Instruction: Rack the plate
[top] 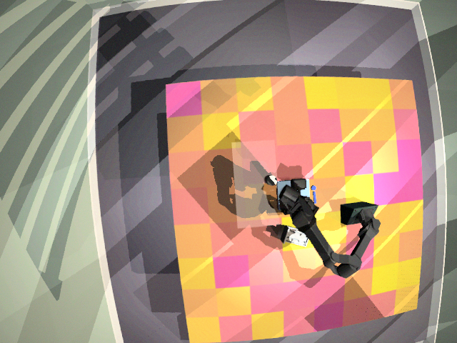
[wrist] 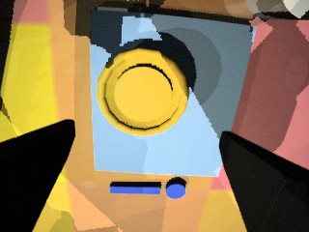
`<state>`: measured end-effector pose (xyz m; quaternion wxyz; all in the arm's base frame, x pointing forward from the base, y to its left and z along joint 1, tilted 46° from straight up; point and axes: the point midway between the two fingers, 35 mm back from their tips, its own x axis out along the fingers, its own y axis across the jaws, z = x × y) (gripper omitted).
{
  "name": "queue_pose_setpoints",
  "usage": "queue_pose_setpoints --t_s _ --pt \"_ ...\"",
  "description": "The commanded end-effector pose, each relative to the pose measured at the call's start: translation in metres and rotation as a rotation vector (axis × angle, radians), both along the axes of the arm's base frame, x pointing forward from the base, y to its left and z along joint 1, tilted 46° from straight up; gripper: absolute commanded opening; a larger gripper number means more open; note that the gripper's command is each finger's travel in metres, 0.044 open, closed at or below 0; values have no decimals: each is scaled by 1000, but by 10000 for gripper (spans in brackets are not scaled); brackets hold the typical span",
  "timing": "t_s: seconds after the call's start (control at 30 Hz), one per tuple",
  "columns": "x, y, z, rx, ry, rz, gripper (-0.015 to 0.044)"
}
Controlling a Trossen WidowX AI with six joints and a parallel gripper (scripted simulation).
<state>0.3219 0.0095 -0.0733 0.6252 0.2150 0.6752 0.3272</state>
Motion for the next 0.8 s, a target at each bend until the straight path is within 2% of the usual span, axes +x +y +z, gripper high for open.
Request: queue_pose_setpoints --t_s 0.0,0.77 --pt "-1 11 -7 4 -5 -14 400" --pt "-3 32 -26 4 -5 -15 400"
